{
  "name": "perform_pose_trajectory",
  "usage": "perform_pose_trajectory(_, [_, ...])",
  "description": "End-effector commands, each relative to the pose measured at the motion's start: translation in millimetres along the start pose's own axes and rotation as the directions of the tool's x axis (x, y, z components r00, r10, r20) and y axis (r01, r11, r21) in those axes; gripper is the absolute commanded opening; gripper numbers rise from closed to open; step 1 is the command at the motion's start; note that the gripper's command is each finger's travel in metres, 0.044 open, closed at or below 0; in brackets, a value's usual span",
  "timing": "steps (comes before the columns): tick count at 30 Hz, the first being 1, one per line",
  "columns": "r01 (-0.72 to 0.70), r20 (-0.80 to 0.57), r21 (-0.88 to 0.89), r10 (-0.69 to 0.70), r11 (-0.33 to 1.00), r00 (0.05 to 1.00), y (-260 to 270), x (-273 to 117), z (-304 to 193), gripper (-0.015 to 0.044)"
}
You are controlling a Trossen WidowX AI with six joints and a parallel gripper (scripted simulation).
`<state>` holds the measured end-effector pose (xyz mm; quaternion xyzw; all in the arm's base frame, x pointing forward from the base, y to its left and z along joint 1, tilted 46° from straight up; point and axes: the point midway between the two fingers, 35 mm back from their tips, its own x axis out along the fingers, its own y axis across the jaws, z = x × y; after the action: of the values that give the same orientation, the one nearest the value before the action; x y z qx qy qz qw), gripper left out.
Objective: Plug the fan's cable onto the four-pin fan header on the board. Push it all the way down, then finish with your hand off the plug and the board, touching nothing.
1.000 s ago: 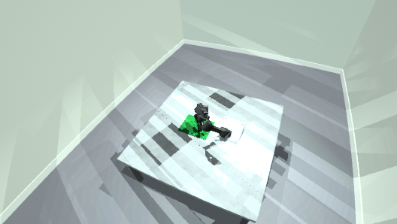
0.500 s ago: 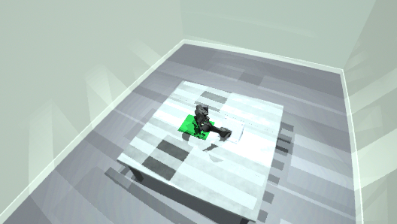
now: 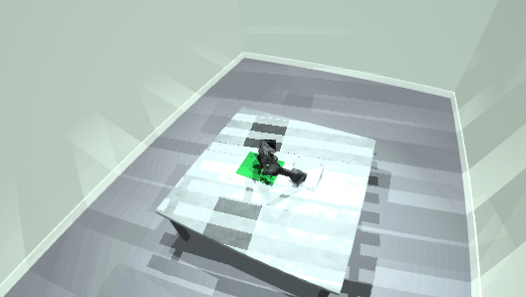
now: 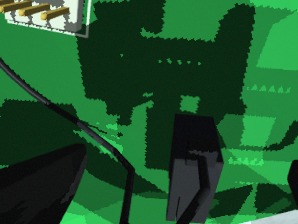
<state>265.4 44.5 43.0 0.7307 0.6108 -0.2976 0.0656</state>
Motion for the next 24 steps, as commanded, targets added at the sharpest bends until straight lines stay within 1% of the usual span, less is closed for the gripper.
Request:
perform_pose_trajectory(1, [0.0, 0.0, 0.0, 0.0, 1.0, 1.0, 0.0, -0.1, -0.1, 0.0387])
perform_pose_trajectory(9, [0.0, 0.0, 0.0, 0.0, 1.0, 1.0, 0.0, -0.1, -0.1, 0.0177])
perform_pose_trajectory(24, [0.0, 0.0, 0.0, 0.0, 1.0, 1.0, 0.0, -0.1, -0.1, 0.0077])
